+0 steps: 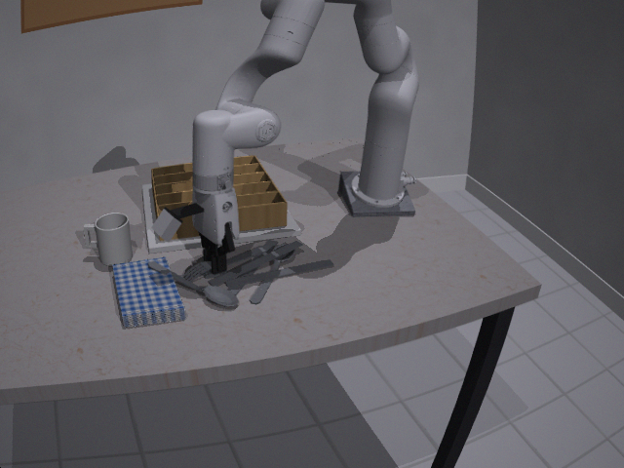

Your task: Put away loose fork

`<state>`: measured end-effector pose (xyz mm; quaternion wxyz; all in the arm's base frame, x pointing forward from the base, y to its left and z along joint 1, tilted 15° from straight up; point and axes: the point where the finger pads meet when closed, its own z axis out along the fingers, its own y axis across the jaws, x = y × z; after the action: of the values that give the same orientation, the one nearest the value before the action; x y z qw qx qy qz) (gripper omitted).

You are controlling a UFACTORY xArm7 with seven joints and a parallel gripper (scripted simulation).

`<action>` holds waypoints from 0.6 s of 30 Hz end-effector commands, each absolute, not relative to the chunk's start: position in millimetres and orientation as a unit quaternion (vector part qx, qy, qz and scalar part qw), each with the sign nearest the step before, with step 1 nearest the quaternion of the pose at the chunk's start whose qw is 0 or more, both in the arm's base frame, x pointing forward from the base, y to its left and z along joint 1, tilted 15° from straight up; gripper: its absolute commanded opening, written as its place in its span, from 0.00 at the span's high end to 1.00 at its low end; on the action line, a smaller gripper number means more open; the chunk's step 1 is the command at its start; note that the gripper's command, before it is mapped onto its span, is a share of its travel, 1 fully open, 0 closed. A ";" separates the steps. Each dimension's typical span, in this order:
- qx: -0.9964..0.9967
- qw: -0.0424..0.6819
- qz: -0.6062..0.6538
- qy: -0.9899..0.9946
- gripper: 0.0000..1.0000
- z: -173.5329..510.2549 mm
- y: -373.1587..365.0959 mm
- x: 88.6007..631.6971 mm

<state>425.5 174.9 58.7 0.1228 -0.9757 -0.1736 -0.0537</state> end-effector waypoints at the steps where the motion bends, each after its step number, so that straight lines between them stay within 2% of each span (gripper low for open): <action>1: -0.976 0.122 -0.049 -0.174 0.97 55.7 174.3 421.0; 18: -0.976 0.122 -0.049 -0.174 0.97 58.5 173.6 420.9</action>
<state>424.8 174.5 58.5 0.1229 -0.9757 -0.1733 -0.0529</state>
